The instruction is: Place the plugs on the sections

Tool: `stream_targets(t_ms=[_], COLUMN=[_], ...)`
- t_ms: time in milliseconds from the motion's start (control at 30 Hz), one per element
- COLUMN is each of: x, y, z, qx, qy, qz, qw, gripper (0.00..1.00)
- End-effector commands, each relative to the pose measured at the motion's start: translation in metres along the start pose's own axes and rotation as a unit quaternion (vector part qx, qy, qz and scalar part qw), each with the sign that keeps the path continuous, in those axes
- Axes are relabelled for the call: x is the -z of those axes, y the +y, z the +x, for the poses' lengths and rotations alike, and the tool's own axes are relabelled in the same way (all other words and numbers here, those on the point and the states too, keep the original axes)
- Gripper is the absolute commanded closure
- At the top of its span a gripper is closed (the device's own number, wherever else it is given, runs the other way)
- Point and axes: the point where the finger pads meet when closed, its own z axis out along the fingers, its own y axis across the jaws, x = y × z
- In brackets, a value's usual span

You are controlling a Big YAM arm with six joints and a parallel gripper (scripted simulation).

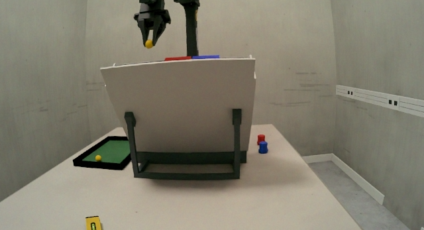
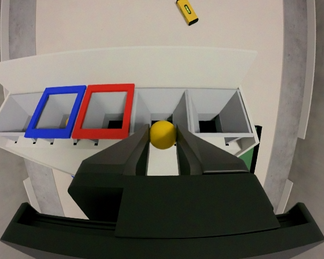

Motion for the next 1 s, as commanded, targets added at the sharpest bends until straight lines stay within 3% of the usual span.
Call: stream_targets(t_ms=[0, 967], x=[0.0082, 0.0083], y=[0.0020, 0.0039], z=[-0.0228, -0.0307], qx=[0.001, 0.000], qy=[-0.028, -0.016], qz=[0.003, 0.002], qw=[1.000, 1.000], gripper=[1.00, 1.00])
